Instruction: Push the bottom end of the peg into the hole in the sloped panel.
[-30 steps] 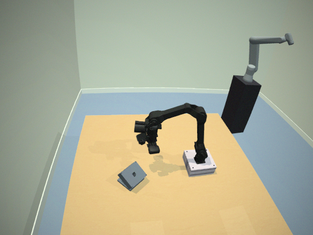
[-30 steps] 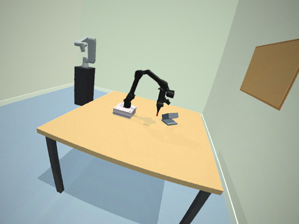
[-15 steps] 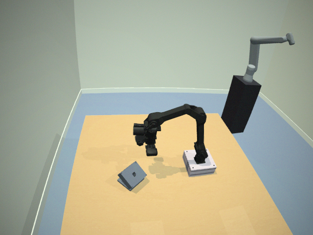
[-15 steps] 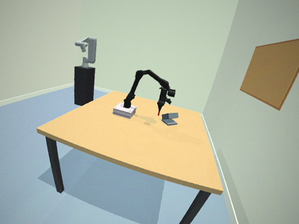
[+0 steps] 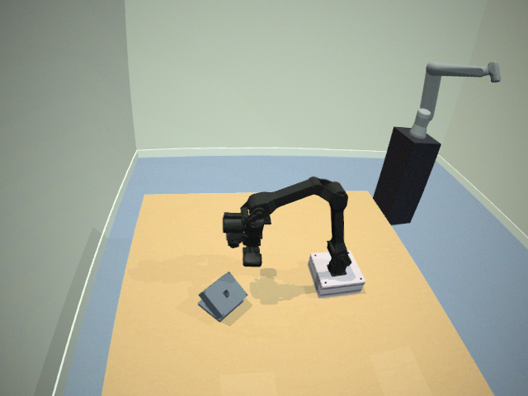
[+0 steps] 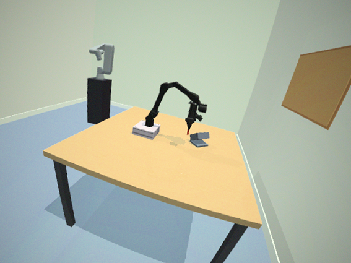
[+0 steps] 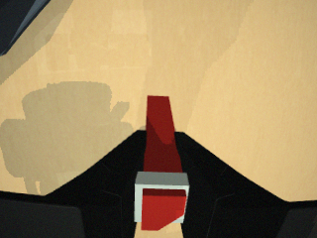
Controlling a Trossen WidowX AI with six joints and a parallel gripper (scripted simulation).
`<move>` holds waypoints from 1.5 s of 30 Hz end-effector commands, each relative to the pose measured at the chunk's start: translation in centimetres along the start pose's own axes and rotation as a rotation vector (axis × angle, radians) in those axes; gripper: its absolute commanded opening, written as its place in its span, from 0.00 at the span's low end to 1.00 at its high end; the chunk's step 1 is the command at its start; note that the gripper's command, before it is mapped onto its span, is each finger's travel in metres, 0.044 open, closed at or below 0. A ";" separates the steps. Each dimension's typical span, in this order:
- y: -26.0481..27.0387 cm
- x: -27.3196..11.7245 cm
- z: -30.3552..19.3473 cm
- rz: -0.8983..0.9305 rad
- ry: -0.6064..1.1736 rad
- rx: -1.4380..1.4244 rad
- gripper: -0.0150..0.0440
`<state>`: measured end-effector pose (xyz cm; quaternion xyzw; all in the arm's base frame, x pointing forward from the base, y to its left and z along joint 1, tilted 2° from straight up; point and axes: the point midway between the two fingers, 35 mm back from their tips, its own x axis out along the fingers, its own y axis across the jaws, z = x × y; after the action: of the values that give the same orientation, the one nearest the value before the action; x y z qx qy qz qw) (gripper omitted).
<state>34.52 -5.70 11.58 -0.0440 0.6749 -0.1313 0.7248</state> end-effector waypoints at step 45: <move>5.9 -2.9 2.1 -0.080 -0.115 0.287 0.25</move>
<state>37.04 -0.06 12.93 0.0208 0.6125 -0.2425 0.7520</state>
